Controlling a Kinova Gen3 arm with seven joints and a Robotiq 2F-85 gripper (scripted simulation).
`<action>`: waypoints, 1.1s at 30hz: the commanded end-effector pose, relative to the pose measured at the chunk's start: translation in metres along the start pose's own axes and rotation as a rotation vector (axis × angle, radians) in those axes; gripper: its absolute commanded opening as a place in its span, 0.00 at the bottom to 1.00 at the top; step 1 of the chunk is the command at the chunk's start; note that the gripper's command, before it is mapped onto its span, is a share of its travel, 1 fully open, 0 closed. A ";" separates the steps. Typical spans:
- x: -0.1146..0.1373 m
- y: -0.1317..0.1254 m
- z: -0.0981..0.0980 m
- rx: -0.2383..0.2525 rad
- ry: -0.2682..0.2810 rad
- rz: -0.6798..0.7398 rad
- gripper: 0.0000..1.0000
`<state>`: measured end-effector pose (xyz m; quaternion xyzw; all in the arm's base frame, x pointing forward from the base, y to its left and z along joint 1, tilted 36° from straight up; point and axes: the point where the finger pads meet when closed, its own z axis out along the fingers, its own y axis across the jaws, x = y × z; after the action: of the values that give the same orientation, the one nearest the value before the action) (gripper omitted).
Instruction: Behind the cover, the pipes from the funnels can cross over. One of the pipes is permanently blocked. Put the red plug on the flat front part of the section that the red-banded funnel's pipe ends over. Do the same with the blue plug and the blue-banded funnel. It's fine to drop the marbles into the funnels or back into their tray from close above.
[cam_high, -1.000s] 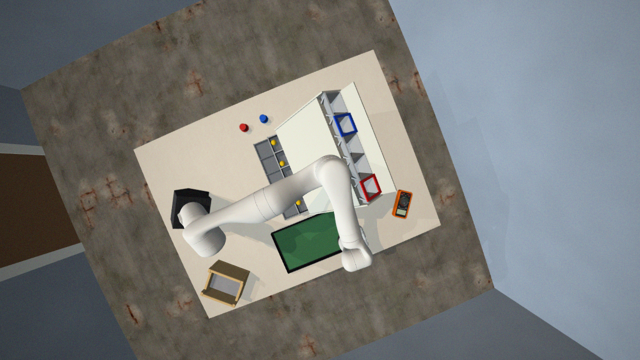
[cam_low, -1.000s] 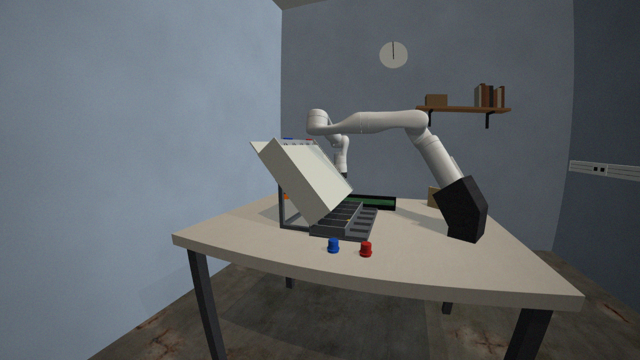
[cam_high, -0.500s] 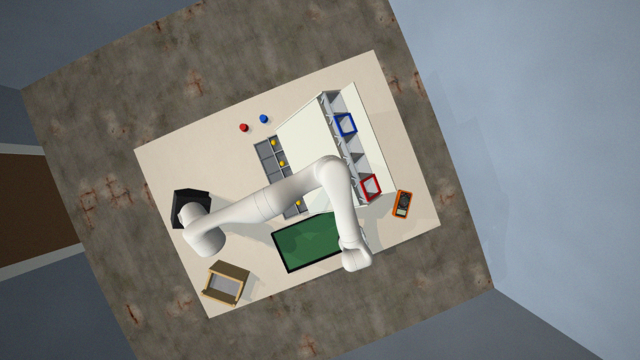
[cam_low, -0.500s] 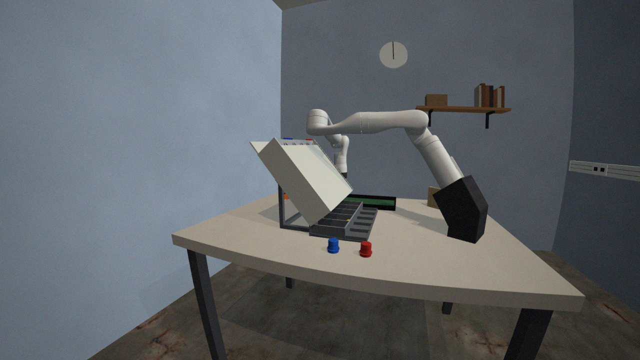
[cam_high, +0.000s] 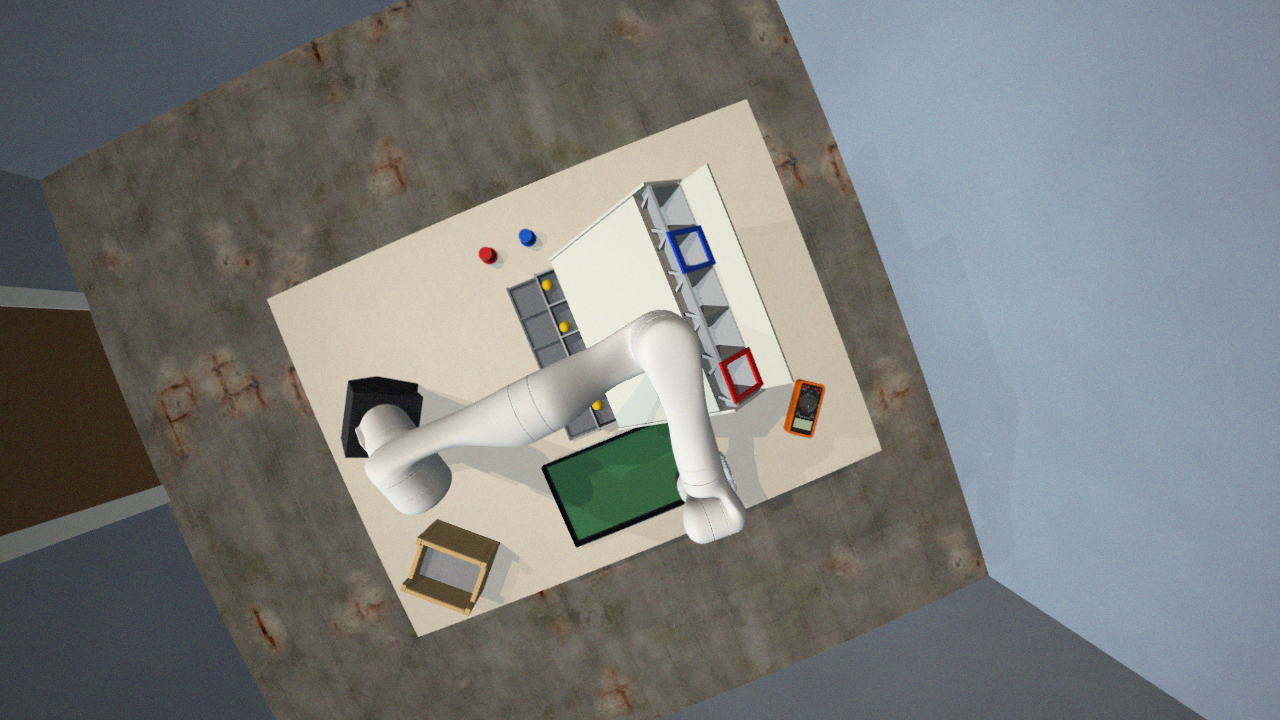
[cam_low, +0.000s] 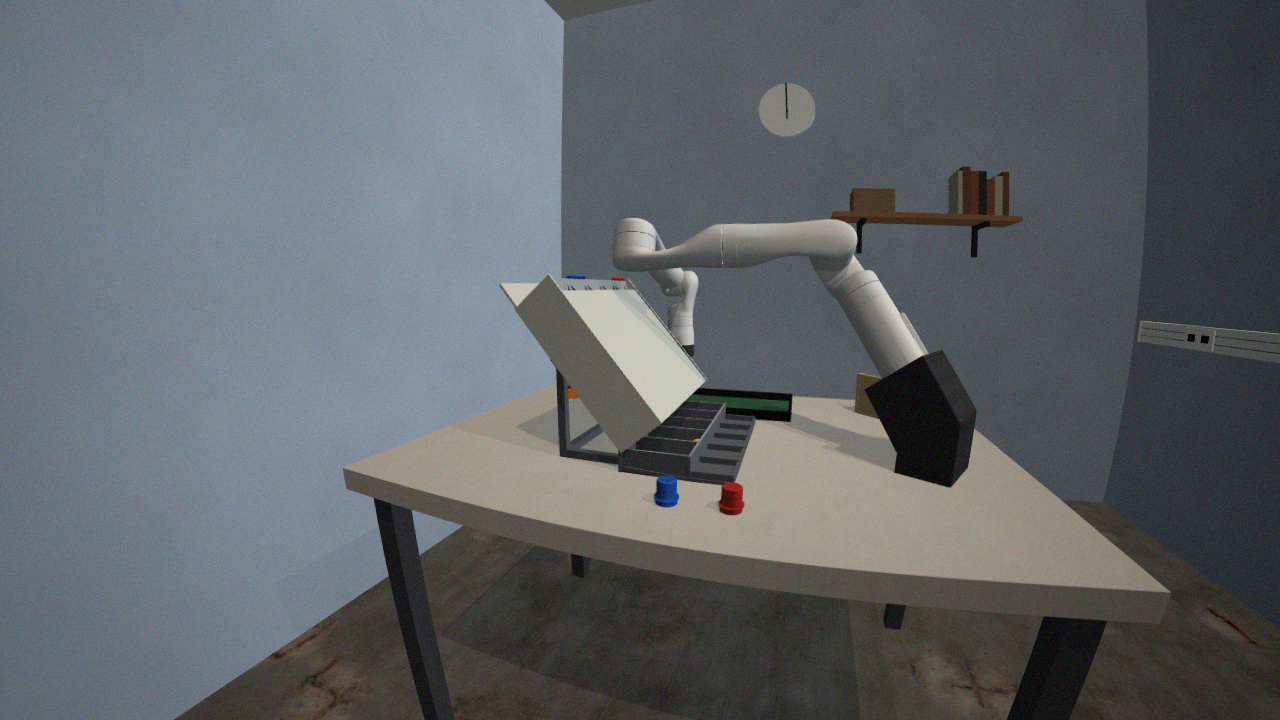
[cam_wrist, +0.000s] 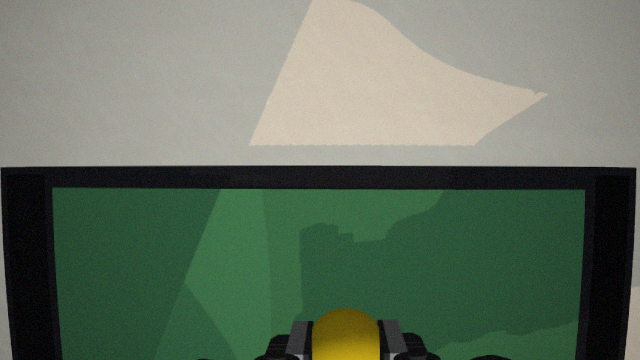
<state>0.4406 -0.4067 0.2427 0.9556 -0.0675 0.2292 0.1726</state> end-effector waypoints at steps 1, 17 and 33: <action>0.000 0.000 -0.001 -0.001 0.001 0.000 0.00; -0.001 0.000 -0.071 -0.001 0.001 0.000 0.00; -0.002 -0.001 -0.135 -0.001 0.001 0.000 0.00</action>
<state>0.3825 -0.3611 0.3523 0.9548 -0.0666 0.2293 0.1771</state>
